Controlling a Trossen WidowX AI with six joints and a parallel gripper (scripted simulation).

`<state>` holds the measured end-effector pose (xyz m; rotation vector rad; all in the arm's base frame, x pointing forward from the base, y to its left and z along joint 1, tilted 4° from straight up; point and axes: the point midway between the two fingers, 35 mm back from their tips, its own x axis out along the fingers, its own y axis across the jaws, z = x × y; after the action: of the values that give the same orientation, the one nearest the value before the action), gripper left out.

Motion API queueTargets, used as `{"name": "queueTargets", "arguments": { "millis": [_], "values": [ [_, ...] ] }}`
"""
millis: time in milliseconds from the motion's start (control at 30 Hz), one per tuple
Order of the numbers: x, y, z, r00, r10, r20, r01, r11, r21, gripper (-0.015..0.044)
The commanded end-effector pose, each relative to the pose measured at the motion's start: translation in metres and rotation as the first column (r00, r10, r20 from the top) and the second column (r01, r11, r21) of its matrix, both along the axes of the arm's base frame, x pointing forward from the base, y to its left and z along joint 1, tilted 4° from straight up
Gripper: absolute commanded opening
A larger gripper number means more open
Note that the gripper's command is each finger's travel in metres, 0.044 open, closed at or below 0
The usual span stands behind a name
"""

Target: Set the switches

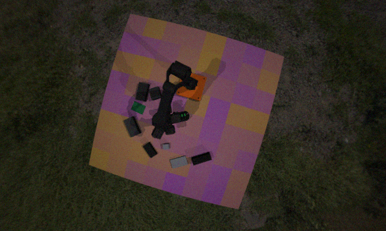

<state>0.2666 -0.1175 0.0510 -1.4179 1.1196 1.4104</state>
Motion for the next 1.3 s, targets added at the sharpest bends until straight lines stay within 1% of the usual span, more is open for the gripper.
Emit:
{"name": "queueTargets", "arguments": {
  "millis": [0,533,900,1033,1267],
  "values": [
    [-0.003,0.003,-0.006,1.000,0.009,-0.015,-0.009,1.000,0.016,0.0338],
    [-0.002,-0.001,-0.018,1.000,0.009,-0.015,-0.009,1.000,0.015,0.0338],
    [0.000,-0.003,-0.017,1.000,0.005,-0.007,-0.004,1.000,0.007,0.0338],
    [0.000,-0.004,-0.017,1.000,0.001,-0.005,-0.001,1.000,0.002,0.0440],
    [0.000,-0.004,-0.017,1.000,0.001,-0.005,-0.001,1.000,0.002,0.0440]
  ]
}}
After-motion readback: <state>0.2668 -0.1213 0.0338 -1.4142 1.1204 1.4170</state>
